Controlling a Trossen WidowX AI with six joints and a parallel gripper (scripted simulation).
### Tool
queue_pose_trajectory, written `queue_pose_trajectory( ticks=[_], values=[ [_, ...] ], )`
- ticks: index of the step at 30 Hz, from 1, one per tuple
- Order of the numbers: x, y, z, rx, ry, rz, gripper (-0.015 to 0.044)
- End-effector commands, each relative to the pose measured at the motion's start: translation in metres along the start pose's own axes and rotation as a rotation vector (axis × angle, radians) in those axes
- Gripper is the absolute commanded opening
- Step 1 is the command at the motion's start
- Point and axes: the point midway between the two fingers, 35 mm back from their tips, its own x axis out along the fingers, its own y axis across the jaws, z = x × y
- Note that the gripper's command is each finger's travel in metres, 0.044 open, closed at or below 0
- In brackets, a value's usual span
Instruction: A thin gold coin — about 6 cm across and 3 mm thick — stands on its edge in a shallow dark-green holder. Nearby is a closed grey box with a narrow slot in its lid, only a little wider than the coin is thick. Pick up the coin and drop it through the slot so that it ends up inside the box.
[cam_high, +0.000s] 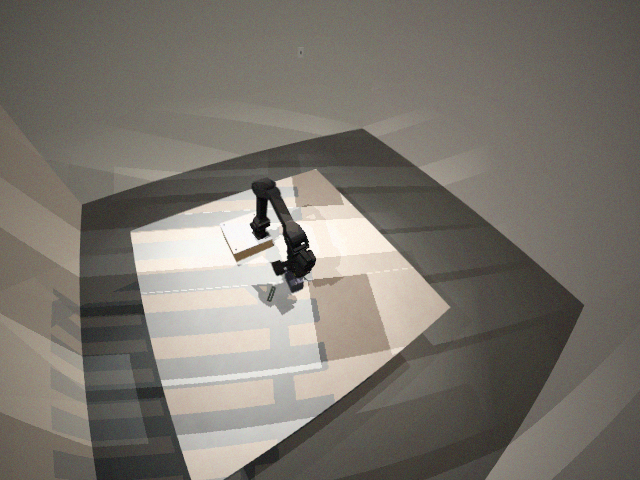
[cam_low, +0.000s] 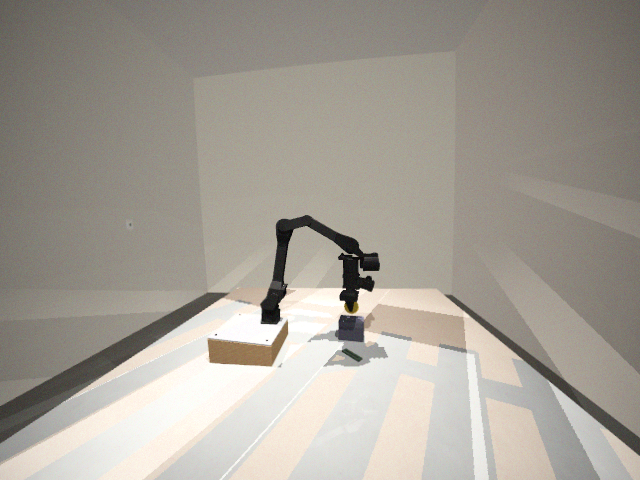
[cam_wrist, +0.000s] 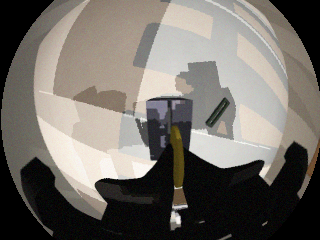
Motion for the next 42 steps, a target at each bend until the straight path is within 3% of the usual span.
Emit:
queue_pose_trajectory(
  ticks=[1,40,42],
  values=[
    [0.000,0.000,0.000,0.002,0.000,0.000,0.0000],
    [0.019,0.000,0.001,0.008,0.000,0.000,0.0000],
    [0.017,0.000,0.000,0.005,0.003,-0.001,0.0053]
  ],
)
